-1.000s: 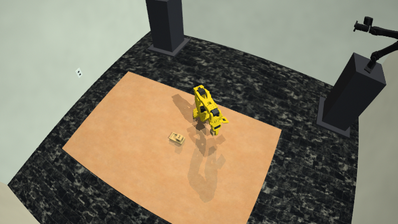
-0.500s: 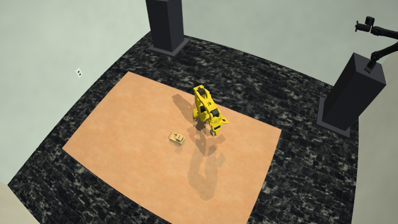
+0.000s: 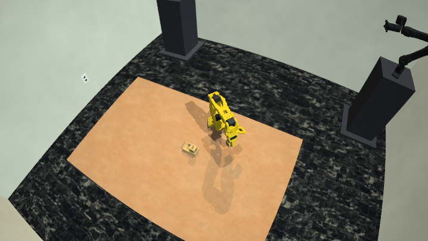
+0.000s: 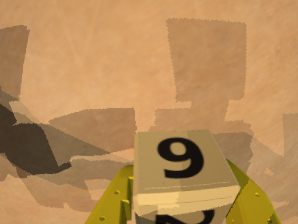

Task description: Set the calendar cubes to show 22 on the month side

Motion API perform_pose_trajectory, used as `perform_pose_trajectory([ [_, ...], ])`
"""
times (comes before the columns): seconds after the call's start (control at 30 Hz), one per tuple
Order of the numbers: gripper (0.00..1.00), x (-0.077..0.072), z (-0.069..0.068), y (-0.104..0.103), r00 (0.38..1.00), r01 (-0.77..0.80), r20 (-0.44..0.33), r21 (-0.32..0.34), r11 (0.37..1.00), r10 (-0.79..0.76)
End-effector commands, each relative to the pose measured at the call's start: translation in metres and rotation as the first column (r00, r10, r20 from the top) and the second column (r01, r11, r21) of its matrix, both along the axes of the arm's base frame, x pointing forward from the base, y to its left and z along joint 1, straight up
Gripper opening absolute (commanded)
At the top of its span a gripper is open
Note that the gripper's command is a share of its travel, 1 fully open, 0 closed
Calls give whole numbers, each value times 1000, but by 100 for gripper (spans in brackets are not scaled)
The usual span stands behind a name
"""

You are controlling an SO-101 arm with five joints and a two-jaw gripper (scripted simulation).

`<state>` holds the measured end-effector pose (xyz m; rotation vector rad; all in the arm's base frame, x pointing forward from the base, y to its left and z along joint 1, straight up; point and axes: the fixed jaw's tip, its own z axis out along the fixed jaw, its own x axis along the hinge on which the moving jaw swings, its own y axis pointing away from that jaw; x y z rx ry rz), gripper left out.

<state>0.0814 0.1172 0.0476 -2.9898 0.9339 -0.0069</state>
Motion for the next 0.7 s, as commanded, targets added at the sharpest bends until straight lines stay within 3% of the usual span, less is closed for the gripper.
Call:
perform_pose_trajectory([
  [0.0, 0, 1, 3, 4, 1000, 1, 20, 32, 999, -1],
  [0.67, 0, 1, -3, 4, 1000, 1, 20, 32, 999, -1],
])
